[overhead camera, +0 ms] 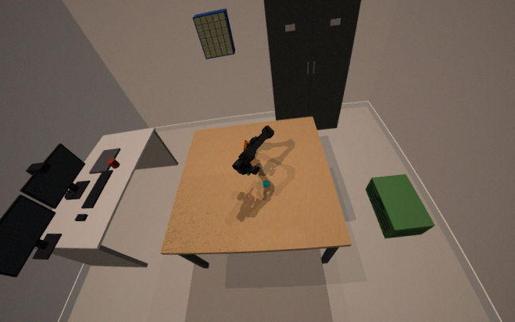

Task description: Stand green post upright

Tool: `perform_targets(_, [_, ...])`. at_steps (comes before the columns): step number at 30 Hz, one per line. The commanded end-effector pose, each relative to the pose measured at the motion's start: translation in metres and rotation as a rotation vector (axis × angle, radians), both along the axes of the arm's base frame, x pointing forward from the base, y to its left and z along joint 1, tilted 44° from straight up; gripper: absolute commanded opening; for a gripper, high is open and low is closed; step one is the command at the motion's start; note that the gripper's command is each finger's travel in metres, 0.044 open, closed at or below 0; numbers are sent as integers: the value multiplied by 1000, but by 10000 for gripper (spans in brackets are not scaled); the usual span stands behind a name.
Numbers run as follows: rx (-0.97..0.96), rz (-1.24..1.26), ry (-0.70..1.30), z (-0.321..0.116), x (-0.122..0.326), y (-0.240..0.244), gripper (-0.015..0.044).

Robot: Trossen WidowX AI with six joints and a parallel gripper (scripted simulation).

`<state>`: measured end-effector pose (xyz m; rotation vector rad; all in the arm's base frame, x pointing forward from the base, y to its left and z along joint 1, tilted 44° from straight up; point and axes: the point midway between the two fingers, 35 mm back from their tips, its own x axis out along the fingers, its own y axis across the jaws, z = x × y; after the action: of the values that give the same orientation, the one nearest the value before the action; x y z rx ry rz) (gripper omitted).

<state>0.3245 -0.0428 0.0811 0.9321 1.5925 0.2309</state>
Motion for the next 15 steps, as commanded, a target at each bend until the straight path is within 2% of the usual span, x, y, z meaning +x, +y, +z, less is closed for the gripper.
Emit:
perform_targets(1, [4,8,-12,12,3,10,23])
perform_targets(15, [11,44,-36,42,7,39,23])
